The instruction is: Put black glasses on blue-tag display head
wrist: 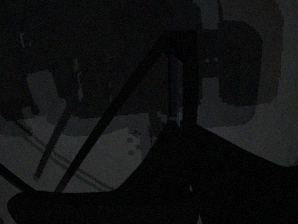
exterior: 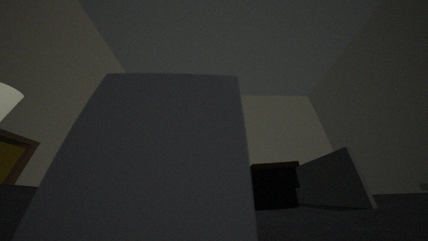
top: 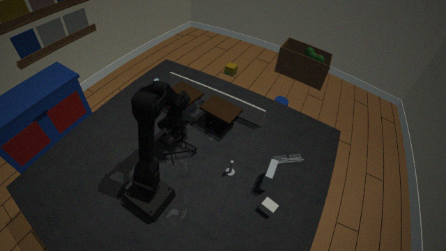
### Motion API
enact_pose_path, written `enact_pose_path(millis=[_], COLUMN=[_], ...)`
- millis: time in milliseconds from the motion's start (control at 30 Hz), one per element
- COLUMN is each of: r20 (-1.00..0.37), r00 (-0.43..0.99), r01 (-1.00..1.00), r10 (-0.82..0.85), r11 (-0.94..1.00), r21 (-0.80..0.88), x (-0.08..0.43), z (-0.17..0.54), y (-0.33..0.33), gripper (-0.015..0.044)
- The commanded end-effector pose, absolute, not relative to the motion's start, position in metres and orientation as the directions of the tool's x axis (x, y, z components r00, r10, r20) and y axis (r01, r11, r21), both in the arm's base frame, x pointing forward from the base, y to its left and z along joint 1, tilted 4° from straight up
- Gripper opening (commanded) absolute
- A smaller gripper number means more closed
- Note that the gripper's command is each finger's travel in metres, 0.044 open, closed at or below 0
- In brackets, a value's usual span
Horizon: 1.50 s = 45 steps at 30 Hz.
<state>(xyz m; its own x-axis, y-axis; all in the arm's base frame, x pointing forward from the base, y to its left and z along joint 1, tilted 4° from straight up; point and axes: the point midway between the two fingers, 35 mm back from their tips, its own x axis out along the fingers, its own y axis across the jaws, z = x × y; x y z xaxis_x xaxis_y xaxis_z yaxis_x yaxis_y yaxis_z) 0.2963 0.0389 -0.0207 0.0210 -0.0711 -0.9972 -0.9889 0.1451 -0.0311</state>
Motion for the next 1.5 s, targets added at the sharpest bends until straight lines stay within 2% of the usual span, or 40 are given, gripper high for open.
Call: enact_pose_path(millis=[0,500,733,1467], r20=[-0.997,-0.998,-0.998,-0.997], r00=[0.019,0.016,0.016,0.019], r01=[-0.989,-0.989,-0.991,-0.994], r10=[-0.071,-0.068,-0.067,-0.074], r11=[0.145,0.146,0.134,-0.106], r21=[-0.029,-0.026,-0.025,-0.011], x=[0.296,0.302,0.304,0.32], z=[-0.018,0.071,0.081,0.091], y=[0.039,0.047,0.045,-0.069], gripper=[0.0,0.0,0.0,0.0])
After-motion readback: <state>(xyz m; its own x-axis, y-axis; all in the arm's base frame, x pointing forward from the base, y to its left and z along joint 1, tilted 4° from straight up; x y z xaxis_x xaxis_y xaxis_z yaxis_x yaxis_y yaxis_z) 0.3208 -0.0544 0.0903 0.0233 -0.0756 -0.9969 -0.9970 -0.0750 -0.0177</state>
